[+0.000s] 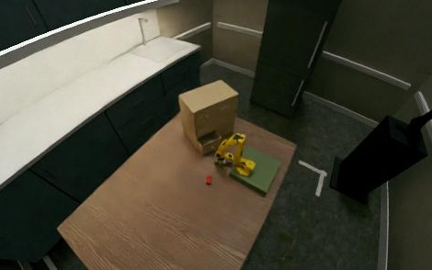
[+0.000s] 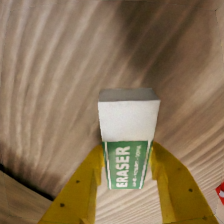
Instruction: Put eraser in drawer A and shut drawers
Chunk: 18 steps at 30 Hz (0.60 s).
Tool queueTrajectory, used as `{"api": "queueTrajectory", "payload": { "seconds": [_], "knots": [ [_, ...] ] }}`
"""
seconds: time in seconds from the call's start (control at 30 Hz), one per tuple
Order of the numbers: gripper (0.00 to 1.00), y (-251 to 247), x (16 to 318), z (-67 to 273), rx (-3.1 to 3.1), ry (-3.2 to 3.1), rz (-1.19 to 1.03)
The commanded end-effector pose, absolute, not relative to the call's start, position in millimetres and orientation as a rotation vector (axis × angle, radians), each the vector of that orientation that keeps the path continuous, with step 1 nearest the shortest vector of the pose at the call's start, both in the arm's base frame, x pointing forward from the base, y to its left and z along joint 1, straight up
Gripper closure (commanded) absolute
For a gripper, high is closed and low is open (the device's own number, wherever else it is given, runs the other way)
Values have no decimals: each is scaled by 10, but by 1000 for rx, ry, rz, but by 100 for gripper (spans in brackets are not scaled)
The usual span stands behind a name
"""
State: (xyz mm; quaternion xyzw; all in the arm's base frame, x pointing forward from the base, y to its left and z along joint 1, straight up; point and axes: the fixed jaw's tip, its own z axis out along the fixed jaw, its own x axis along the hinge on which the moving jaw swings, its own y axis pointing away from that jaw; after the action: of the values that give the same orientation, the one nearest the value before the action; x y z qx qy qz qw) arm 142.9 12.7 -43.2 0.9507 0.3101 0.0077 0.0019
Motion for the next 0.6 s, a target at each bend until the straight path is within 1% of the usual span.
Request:
{"api": "queueTrajectory", "payload": {
  "seconds": [0.0,0.2,0.57],
  "knots": [
    [100,121,1386,-458,2984,985,-4],
    [100,121,1386,-458,2984,985,-4],
    [100,126,1421,-213,2984,985,-4]
  ]
}}
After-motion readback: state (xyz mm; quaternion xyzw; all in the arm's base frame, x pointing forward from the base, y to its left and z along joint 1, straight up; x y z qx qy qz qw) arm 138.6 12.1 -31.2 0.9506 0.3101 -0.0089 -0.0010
